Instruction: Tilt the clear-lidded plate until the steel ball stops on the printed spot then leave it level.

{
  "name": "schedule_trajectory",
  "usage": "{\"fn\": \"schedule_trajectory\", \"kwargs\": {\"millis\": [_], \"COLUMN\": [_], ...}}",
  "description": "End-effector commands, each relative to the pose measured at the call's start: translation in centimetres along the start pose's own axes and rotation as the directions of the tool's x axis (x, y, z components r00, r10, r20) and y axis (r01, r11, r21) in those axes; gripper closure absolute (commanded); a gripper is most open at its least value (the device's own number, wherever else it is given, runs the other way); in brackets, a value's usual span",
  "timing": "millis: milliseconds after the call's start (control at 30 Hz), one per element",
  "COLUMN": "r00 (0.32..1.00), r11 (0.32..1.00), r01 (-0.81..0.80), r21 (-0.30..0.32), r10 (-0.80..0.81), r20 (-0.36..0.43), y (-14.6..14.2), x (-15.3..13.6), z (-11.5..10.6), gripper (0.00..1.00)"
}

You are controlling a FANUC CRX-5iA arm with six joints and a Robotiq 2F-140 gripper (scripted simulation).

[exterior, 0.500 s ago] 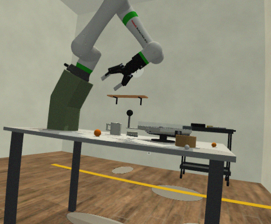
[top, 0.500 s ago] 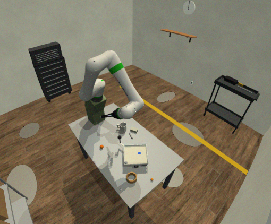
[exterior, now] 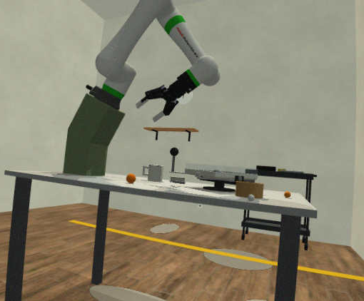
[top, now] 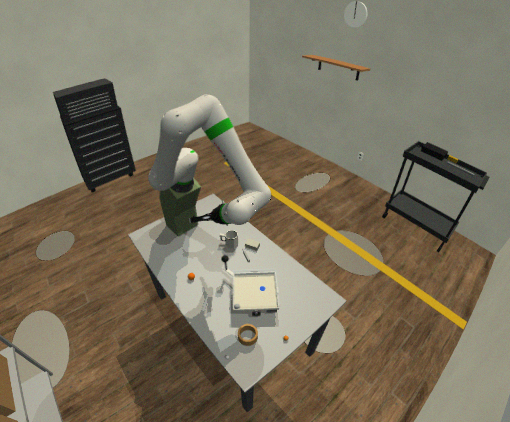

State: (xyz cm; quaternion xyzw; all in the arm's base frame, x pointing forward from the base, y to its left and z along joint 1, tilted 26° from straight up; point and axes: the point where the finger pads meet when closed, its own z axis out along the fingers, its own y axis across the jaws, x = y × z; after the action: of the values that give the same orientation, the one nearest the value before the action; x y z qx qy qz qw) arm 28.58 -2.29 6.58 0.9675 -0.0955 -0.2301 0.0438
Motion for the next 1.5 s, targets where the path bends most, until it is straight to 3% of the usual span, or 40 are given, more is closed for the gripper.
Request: {"fn": "schedule_trajectory", "kwargs": {"millis": [0, 200, 300, 367, 400, 433, 467, 600, 633, 667, 700, 800, 833, 900, 933, 1033, 1067, 1167, 1200, 1267, 1300, 1367, 1400, 1467], "r00": [1.000, 0.995, 0.953, 0.953, 0.921, 0.921, 0.878, 0.878, 0.825, 0.825, 0.764, 0.764, 0.698, 0.698, 0.631, 0.631, 0.568, 0.568, 0.512, 0.512, 0.464, 0.464, 0.425, 0.425], "r11": [1.000, 0.997, 0.966, 0.966, 0.942, 0.942, 0.909, 0.909, 0.865, 0.865, 0.812, 0.812, 0.750, 0.750, 0.682, 0.682, 0.610, 0.610, 0.538, 0.538, 0.469, 0.469, 0.406, 0.406], "r01": [0.000, -0.078, -0.245, -0.245, -0.313, -0.313, -0.381, -0.381, -0.444, -0.444, -0.498, -0.498, -0.540, -0.540, -0.569, -0.569, -0.587, -0.587, -0.593, -0.593, -0.593, -0.593, -0.587, -0.587], "r21": [0.000, 0.014, 0.076, 0.076, 0.117, 0.117, 0.170, 0.170, 0.233, 0.233, 0.305, 0.305, 0.382, 0.382, 0.459, 0.459, 0.533, 0.533, 0.599, 0.599, 0.655, 0.655, 0.700, 0.700], "r10": [0.000, 0.079, 0.255, 0.255, 0.332, 0.332, 0.413, 0.413, 0.496, 0.496, 0.577, 0.577, 0.653, 0.653, 0.720, 0.720, 0.779, 0.779, 0.826, 0.826, 0.863, 0.863, 0.891, 0.891], "r20": [0.000, -0.053, -0.162, -0.162, -0.203, -0.203, -0.240, -0.240, -0.270, -0.270, -0.289, -0.289, -0.295, -0.295, -0.287, -0.287, -0.266, -0.266, -0.235, -0.235, -0.199, -0.199, -0.160, -0.160], "y": [0.0, -0.2, -0.6, -0.6, -0.8, -0.8, -1.1, -1.1, -1.4, -1.4, -1.7, -1.7, -2.1, -2.1, -2.6, -2.6, -3.1, -3.1, -3.6, -3.6, -4.1, -4.1, -4.5, -4.5], "x": [0.0, 1.4, 4.7, 4.7, 6.1, 6.1, 7.7, 7.7, 9.3, 9.3, 10.9, 10.9, 12.4, 12.4, 13.8, 13.8, 15.0, 15.0, 16.1, 16.1, 17.0, 17.0, 17.6, 17.6], "z": [0.0, 0.4, 0.9, 0.9, 1.0, 1.0, 0.9, 0.9, 0.7, 0.7, 0.4, 0.4, -0.1, -0.1, -0.7, -0.7, -1.4, -1.4, -2.1, -2.1, -2.9, -2.9, -3.6, -3.6], "gripper": [0.00, 0.00, 0.00, 0.00, 0.00, 0.00, 0.00, 0.00, 0.00, 0.00, 0.00, 0.00, 0.00, 0.00, 0.00, 0.00, 0.00, 0.00, 0.00, 0.00, 0.00, 0.00, 0.00, 0.00]}}
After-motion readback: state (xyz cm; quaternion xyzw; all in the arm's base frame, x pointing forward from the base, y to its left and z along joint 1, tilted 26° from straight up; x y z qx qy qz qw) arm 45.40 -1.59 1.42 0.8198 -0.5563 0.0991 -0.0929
